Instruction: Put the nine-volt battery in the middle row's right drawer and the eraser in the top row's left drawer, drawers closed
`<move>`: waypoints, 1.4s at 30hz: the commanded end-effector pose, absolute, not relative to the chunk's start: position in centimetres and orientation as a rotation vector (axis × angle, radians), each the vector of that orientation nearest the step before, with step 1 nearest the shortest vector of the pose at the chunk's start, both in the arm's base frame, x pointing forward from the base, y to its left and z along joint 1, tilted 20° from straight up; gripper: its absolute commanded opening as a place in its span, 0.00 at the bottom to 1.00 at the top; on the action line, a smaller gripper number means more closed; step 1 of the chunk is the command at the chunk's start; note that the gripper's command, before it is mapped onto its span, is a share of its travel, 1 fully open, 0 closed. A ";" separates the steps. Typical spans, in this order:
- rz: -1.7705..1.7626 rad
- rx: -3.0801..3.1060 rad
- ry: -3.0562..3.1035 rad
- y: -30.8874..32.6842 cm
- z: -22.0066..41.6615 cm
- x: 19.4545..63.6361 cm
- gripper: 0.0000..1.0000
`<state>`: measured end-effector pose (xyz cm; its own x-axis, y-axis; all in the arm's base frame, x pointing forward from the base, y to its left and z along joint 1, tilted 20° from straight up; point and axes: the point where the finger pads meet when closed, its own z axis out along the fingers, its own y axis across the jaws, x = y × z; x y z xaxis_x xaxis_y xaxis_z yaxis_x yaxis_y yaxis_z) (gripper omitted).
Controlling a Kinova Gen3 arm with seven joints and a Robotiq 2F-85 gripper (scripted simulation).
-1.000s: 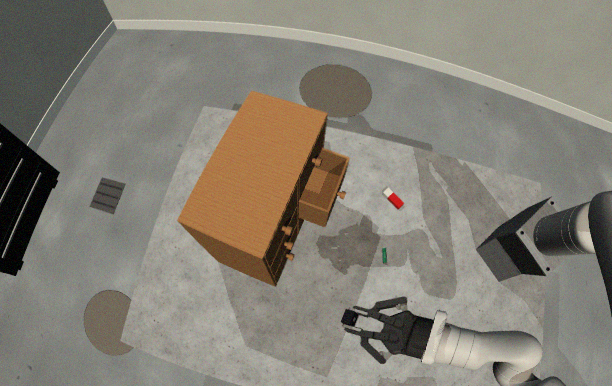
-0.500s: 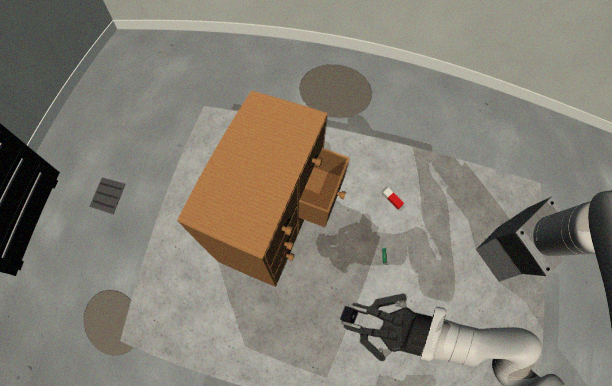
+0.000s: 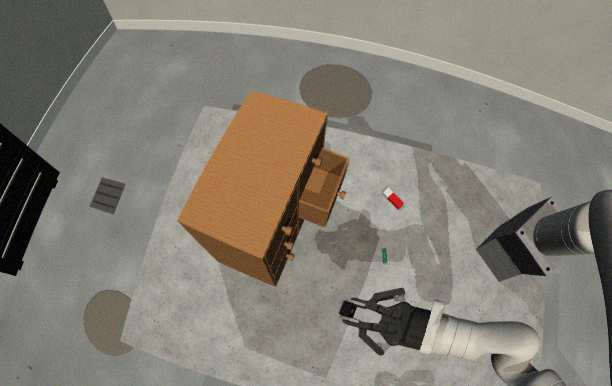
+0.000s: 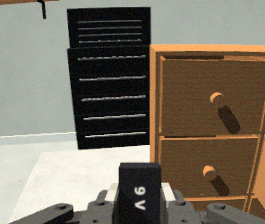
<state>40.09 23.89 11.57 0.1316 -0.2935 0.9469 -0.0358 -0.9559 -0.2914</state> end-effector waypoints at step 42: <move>-1.930 -2.208 0.331 18.6 10.8 43.0 0.23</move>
<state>42.71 19.40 10.82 0.1328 -0.2962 0.9459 -0.0325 -0.9551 -0.2945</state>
